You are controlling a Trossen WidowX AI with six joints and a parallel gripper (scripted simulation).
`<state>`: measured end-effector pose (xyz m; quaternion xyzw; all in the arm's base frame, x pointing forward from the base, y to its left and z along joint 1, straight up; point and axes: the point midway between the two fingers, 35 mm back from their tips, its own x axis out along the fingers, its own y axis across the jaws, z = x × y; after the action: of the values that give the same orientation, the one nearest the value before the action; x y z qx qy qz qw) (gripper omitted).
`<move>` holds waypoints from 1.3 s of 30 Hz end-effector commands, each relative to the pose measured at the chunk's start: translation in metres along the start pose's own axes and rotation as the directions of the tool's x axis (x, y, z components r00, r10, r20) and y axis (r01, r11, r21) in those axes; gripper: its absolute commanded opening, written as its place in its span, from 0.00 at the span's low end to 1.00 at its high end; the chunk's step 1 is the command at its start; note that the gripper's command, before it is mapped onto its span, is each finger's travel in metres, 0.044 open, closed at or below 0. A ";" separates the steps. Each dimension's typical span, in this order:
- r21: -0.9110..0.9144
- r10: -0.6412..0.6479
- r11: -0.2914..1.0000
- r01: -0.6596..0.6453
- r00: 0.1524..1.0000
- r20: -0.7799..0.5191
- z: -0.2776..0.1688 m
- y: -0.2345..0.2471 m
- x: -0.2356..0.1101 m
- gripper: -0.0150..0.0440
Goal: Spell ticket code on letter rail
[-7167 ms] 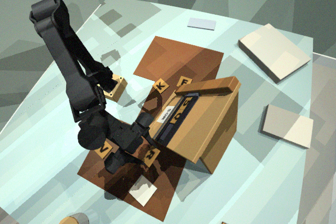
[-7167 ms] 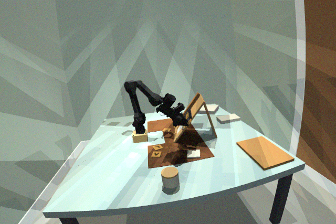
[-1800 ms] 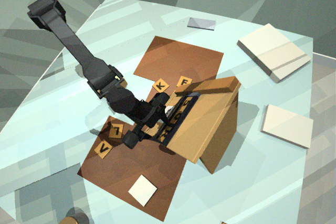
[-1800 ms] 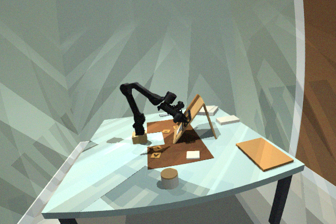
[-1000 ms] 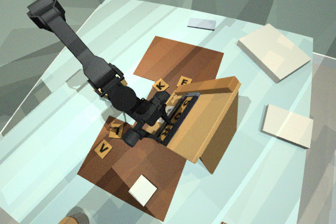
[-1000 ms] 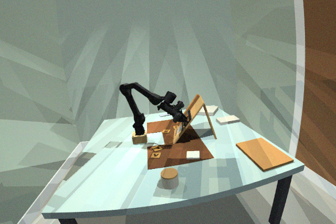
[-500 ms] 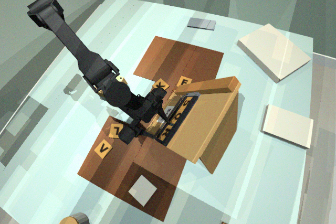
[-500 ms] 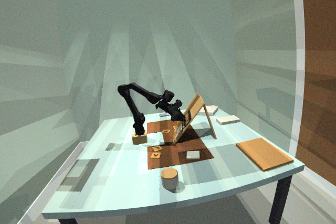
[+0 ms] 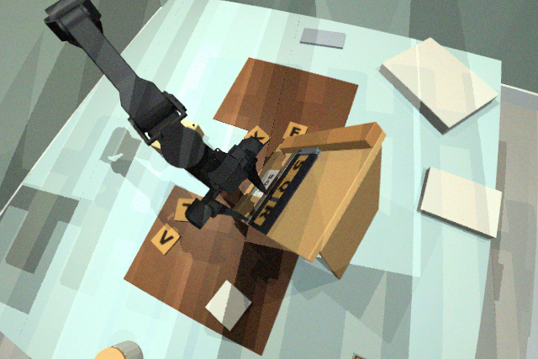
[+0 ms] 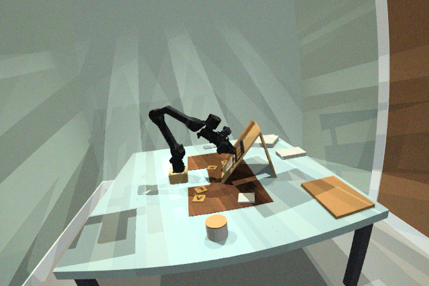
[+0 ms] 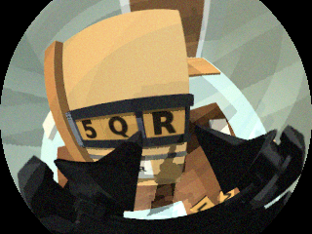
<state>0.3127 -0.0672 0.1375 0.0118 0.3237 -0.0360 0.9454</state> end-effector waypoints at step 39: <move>0.000 0.000 1.000 0.000 1.000 -0.002 0.000 0.000 -0.016 0.31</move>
<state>0.2993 -0.0659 0.1473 0.0119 0.3248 -0.0361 0.9450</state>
